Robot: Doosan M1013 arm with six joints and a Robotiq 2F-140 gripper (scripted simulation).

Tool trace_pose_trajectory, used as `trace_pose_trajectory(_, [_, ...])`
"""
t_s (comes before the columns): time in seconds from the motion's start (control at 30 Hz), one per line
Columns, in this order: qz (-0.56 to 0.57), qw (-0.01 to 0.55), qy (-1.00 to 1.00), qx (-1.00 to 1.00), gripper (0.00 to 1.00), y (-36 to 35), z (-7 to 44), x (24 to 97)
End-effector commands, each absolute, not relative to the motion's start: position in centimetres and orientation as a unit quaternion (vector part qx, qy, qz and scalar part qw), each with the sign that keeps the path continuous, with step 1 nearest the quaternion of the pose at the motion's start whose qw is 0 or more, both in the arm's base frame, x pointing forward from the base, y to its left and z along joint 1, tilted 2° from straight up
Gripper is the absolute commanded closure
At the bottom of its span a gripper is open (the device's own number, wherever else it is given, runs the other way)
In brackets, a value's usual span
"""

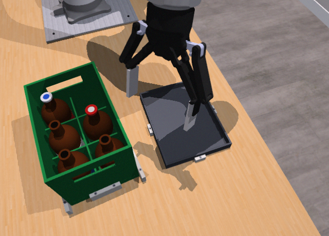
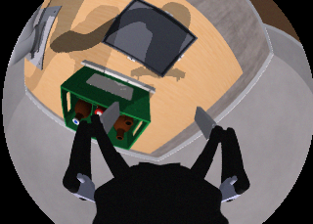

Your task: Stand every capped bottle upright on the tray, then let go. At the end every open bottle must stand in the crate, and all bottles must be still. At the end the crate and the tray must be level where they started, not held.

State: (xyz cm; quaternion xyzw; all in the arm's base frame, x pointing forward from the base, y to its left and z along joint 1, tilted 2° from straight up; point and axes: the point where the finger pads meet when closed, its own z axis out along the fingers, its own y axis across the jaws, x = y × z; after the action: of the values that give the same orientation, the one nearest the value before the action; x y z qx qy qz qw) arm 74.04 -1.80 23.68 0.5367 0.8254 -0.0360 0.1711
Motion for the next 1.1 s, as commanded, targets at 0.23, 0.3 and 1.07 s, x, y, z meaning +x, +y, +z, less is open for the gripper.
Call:
trace_pose_trajectory(0.23, [-0.025,0.133,0.799,0.586,0.0,-3.9,23.7,71.1])
trace_pose_trajectory(0.3, [-0.023,0.125,0.794,0.595,0.0,-4.3,23.7,70.6])
trace_pose_trajectory(1.07, [-0.009,0.074,0.754,0.653,0.0,-7.8,23.6,67.3])
